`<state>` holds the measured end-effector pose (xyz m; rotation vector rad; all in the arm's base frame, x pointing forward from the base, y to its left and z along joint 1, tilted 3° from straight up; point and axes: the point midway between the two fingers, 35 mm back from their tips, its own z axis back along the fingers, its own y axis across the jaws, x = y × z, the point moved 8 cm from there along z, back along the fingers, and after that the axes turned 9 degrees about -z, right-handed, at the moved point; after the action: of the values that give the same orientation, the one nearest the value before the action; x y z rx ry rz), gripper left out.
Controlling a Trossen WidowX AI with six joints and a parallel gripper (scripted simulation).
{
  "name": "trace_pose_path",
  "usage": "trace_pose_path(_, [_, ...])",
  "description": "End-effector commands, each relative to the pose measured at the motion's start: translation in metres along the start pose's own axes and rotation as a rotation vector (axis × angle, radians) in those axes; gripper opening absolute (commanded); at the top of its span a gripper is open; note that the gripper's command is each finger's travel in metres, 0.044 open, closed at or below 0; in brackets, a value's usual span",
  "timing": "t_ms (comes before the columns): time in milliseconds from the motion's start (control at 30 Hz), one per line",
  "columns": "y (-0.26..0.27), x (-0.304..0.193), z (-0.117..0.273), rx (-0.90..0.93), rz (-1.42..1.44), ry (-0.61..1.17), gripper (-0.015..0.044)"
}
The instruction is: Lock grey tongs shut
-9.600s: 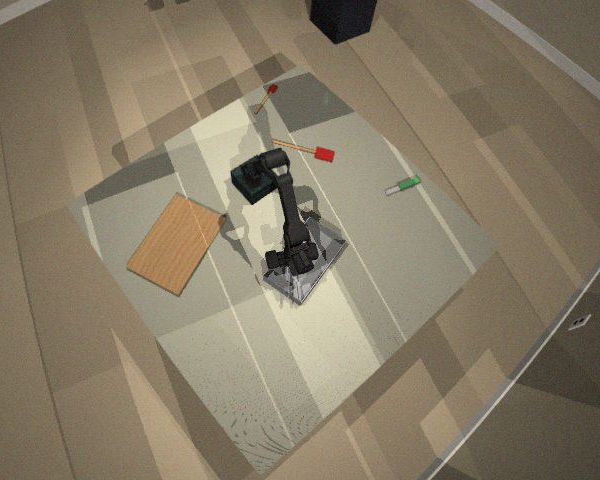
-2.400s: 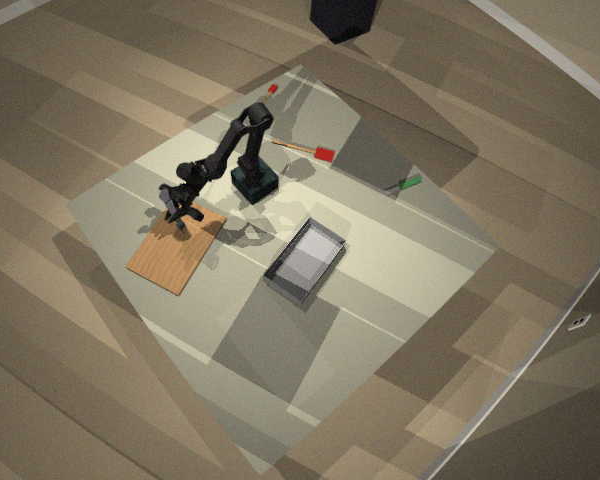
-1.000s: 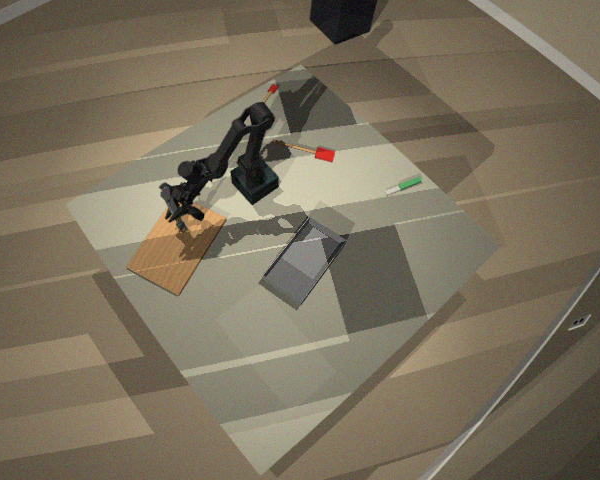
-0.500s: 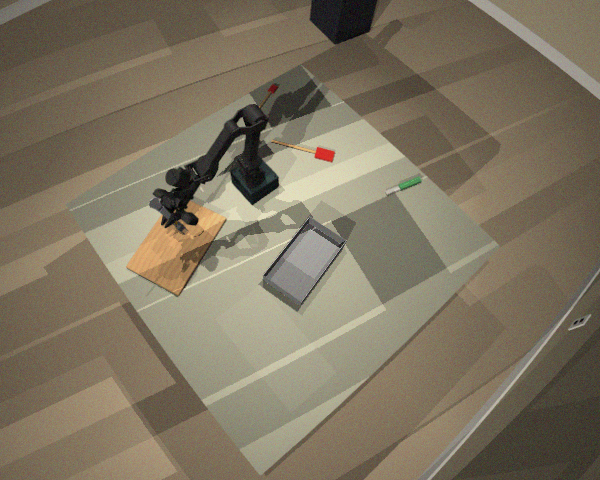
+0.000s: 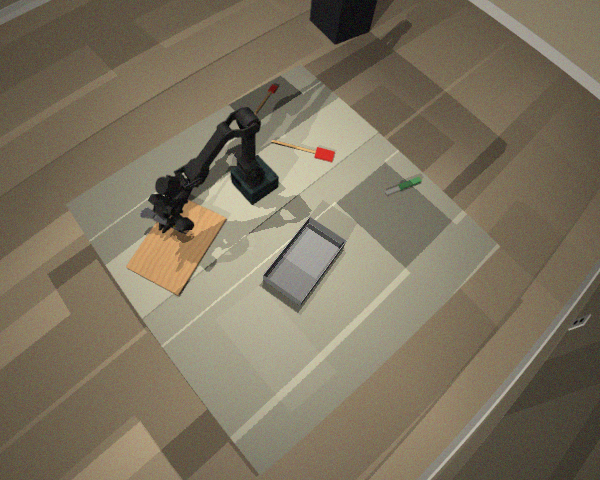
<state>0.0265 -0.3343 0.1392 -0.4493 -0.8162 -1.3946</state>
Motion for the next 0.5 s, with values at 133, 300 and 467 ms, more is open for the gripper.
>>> trace_pose_path(133, [0.000, 0.011, -0.010, -0.026, -0.020, 0.098, -0.0150])
trace_pose_path(300, [0.000, 0.015, -0.015, -0.043, -0.019, 0.175, -0.0150])
trace_pose_path(467, [0.001, 0.019, -0.020, -0.059, -0.017, 0.253, -0.0150])
